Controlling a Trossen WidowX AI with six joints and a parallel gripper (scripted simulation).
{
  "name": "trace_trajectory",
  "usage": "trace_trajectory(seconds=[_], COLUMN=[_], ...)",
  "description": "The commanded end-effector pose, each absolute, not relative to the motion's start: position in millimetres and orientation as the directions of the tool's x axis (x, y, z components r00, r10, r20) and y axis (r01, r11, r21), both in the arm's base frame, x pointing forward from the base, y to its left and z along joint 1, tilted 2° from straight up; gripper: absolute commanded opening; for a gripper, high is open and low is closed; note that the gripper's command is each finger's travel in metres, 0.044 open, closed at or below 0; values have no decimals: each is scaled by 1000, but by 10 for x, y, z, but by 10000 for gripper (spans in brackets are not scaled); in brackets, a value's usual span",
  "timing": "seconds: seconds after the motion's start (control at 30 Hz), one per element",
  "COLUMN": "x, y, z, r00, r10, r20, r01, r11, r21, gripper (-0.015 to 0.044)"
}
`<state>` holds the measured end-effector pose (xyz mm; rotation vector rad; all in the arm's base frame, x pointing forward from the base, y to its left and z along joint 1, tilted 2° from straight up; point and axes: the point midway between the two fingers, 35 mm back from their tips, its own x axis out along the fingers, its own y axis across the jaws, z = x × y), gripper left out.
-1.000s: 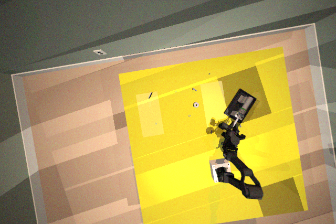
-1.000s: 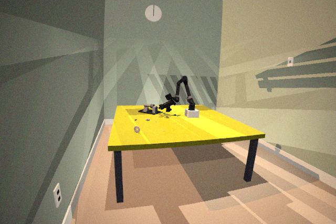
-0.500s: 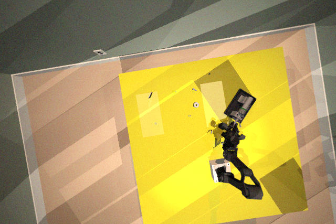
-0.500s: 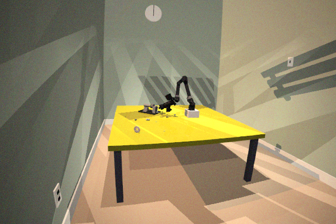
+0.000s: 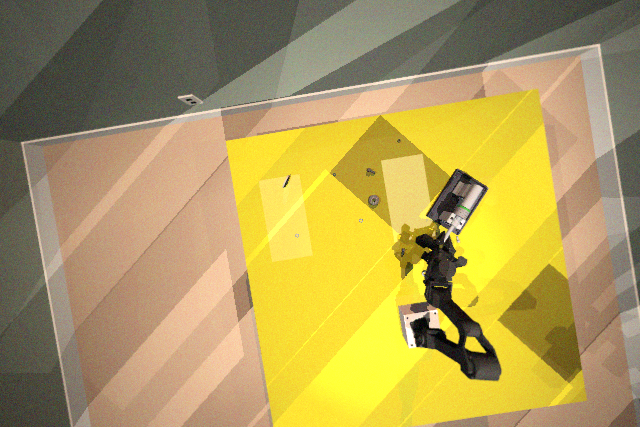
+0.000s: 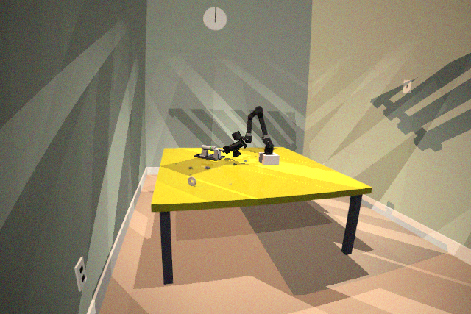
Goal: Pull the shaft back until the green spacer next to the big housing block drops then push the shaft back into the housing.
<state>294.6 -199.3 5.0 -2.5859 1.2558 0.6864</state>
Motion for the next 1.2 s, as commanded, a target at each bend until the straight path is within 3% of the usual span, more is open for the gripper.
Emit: trace_trajectory(seconds=[0.0,1.17], x=[2933,2913], y=[-1987,-1961], z=[48,46], r00=[533,533], r10=[-695,-695], r20=[-482,-482], r01=[-783,-783], r11=[-621,-621], r21=[31,31], gripper=[0,0])
